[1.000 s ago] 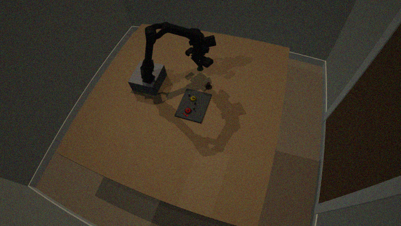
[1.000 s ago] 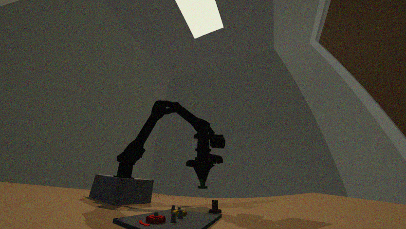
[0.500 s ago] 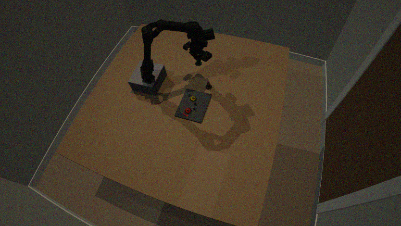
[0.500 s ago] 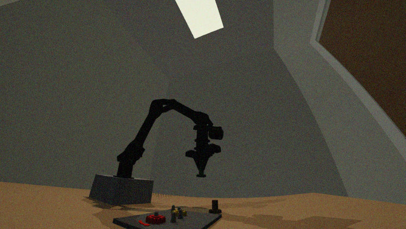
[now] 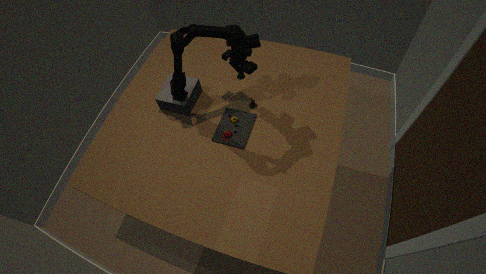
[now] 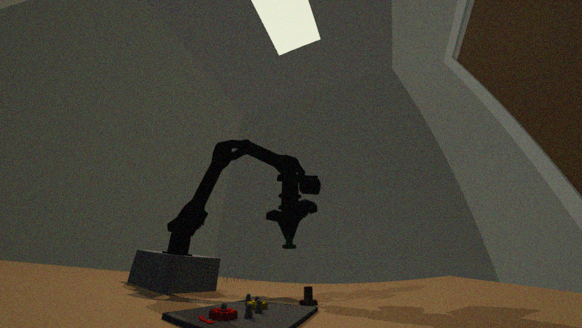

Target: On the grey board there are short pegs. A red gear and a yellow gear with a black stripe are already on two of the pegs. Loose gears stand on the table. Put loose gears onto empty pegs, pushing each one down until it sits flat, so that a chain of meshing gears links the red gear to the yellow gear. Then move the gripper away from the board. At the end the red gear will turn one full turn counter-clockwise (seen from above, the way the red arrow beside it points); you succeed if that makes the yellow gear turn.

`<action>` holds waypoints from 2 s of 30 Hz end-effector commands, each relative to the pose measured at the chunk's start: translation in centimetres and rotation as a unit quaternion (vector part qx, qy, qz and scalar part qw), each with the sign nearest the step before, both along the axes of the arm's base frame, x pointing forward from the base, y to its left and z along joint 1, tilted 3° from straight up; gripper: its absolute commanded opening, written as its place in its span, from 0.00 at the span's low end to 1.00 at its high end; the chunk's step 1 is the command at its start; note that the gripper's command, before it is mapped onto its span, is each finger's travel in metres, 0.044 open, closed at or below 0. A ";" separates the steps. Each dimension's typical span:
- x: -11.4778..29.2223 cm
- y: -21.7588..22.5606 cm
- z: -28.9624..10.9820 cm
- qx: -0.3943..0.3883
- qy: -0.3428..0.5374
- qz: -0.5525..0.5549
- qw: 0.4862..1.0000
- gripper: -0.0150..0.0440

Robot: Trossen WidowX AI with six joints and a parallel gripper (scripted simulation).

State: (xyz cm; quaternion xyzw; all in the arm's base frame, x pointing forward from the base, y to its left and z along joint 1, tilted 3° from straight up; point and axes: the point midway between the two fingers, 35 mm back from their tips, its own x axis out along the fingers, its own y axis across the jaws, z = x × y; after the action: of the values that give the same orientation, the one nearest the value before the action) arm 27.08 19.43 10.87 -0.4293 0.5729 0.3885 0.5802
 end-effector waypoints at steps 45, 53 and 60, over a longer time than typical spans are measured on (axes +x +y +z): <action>5.7 -10.5 -3.0 0.000 -0.003 -0.003 1.000 0.25; 6.3 -12.4 -3.5 -0.001 -0.004 -0.002 1.000 0.25; 6.6 -14.1 -3.9 -0.002 -0.004 -0.002 1.000 0.25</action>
State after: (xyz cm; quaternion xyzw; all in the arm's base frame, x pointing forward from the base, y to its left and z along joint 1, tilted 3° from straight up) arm 33.69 6.08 7.30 -0.4304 0.5722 0.3819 0.5844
